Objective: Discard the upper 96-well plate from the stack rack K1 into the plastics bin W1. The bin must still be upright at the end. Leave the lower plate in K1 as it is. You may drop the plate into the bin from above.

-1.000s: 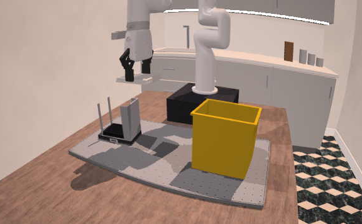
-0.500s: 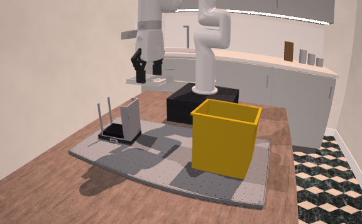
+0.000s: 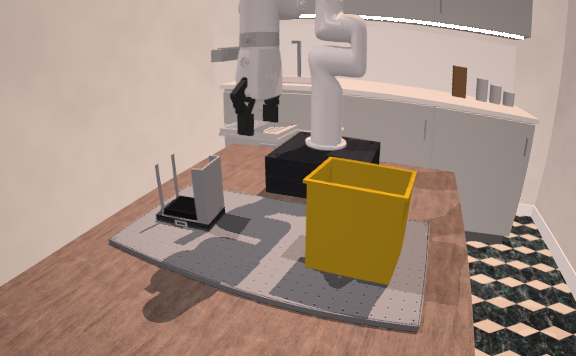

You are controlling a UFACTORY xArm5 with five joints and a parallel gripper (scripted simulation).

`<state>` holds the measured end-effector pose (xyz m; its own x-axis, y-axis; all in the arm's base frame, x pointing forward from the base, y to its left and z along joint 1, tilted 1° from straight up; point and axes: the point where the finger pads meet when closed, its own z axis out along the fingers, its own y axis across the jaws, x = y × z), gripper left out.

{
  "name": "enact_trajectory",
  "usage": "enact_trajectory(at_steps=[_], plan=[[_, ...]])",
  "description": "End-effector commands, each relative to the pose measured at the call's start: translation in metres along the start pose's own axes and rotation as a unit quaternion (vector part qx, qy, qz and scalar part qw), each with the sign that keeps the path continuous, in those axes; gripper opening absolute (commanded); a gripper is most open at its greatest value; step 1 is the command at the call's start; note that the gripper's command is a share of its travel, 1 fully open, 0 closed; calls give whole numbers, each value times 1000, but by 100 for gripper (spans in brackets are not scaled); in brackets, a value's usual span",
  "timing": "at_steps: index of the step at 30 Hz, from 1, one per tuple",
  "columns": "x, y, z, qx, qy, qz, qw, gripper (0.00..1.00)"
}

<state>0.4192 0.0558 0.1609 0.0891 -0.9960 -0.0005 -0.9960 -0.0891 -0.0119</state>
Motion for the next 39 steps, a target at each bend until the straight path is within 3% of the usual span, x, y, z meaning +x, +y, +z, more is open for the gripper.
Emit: enact_trajectory(at_steps=[1, 39], plan=[[-5, -1, -1, 2, 0, 1, 1000, 0], [-118, 0, 1, 4, -3, 1, 1000, 0]])
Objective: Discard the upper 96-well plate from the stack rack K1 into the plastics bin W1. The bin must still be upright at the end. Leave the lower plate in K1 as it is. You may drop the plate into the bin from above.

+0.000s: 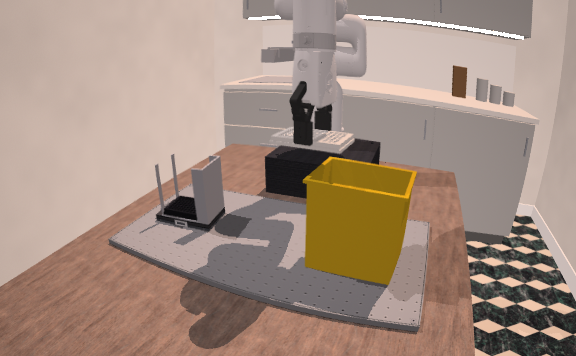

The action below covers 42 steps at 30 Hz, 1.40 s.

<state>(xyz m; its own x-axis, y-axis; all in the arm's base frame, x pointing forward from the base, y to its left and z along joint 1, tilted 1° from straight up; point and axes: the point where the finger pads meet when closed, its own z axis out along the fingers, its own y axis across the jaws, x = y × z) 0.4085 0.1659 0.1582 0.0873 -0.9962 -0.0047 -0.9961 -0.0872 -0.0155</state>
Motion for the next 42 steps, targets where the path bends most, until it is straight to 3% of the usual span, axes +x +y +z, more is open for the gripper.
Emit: enact_trajectory(at_steps=[1, 27, 42], plan=[[-11, -1, -1, 2, -1, 0, 1000, 0], [-91, 0, 1, 2, -3, 0, 1000, 0], [-100, 0, 1, 2, -3, 0, 1000, 0]])
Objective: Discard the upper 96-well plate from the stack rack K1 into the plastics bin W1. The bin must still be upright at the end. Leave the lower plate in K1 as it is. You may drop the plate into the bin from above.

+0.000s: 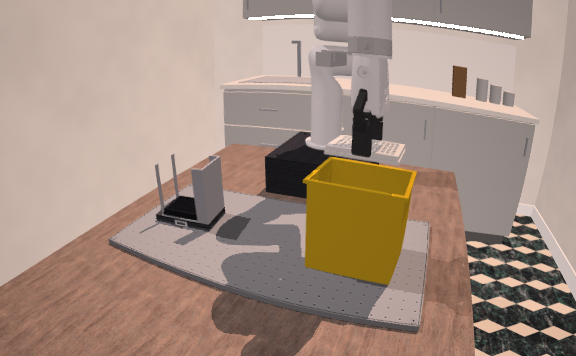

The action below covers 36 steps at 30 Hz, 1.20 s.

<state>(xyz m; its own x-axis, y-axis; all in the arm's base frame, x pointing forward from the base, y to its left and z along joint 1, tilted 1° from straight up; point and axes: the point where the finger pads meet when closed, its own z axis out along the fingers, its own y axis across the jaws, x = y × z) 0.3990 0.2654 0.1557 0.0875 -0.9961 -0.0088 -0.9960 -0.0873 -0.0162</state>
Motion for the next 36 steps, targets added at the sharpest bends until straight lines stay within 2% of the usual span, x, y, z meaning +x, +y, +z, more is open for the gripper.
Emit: enact_trajectory(at_steps=[1, 25, 36], plan=[[-1, -1, -2, 2, -1, 0, 1000, 0], [0, -1, -2, 2, -1, 0, 1000, 0], [0, -1, 17, 2, -1, 0, 1000, 0]])
